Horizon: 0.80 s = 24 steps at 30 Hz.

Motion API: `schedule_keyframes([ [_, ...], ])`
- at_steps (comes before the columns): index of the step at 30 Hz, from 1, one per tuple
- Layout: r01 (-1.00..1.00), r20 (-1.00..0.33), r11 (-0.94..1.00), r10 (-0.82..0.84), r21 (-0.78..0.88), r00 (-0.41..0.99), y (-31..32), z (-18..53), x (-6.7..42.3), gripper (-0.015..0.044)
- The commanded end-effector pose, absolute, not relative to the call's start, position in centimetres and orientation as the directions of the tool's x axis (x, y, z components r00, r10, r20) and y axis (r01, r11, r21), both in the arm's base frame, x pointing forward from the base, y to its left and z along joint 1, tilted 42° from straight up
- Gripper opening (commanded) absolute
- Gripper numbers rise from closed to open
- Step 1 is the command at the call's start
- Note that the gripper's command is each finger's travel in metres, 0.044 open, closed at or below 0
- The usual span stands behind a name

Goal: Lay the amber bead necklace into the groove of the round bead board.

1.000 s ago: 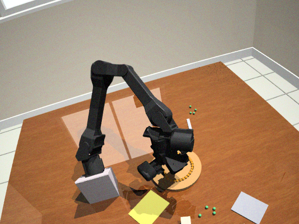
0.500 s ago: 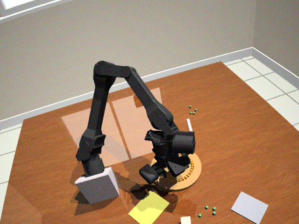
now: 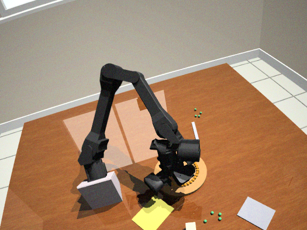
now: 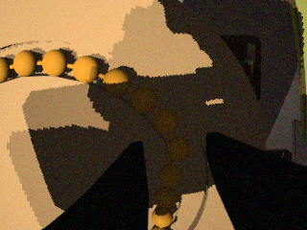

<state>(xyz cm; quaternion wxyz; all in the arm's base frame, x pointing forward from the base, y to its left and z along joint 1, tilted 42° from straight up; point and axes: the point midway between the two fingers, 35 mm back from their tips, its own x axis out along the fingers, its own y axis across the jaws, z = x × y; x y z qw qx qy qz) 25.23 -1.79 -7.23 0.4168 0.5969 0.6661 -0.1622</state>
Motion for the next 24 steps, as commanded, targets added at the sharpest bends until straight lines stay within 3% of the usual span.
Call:
schedule_keyframes([
  [1,0.932,-0.745,0.230,0.665,0.280,0.060,-1.50,-7.43,25.14,0.0120],
  [6,0.931,-0.749,0.235,0.660,0.281,0.059,-1.74,-7.28,25.20,0.0000],
  [24,0.931,-0.749,0.235,0.660,0.281,0.059,-1.74,-7.28,25.20,0.0000],
])
